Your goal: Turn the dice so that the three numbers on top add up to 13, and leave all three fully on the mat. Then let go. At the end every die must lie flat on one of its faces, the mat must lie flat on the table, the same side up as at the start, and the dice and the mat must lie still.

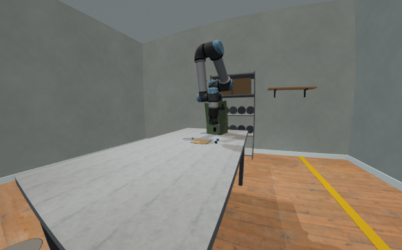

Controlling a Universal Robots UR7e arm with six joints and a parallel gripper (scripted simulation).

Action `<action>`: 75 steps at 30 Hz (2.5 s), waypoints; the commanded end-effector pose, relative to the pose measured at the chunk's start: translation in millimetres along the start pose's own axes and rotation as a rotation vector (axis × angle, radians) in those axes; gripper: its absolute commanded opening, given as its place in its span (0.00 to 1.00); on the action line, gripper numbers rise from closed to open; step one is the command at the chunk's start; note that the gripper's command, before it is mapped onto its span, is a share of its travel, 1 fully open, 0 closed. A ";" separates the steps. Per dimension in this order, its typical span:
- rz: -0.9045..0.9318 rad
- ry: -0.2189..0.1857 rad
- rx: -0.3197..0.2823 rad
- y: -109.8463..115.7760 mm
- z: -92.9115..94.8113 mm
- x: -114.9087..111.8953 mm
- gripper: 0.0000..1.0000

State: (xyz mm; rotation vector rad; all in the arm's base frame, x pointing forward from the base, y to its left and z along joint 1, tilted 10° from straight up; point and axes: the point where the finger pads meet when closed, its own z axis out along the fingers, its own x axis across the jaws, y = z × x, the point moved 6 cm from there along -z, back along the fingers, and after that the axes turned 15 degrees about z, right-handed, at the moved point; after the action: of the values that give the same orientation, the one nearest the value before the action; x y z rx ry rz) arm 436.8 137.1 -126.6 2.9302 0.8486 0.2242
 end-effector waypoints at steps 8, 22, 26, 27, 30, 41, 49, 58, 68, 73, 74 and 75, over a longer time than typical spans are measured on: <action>0.000 0.000 0.000 0.3 -39.9 0.3 1.00; 0.000 0.000 0.000 0.3 -50.5 0.3 1.00; 0.000 0.000 0.000 0.3 -50.5 0.3 1.00; 0.000 0.000 0.000 0.3 -50.5 0.3 1.00; -0.015 0.000 0.000 -1.0 -49.6 -2.6 1.00; -0.324 0.000 0.000 -27.2 -40.0 -63.9 1.00; -0.411 -0.001 0.000 -34.2 -40.1 -80.3 1.00; -0.411 -0.001 0.000 -34.2 -40.1 -80.3 1.00; -0.422 -0.001 0.000 -34.2 -39.7 -80.5 1.00; -0.475 -0.001 0.000 -34.4 -37.9 -81.2 1.00; -0.491 -0.001 0.000 -34.4 -37.3 -81.4 1.00; -0.510 -0.001 0.000 -34.5 -36.6 -81.6 1.00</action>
State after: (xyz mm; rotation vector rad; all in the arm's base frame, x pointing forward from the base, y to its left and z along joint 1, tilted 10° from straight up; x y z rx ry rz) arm 344.7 124.0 -102.8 2.6310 1.4857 0.1845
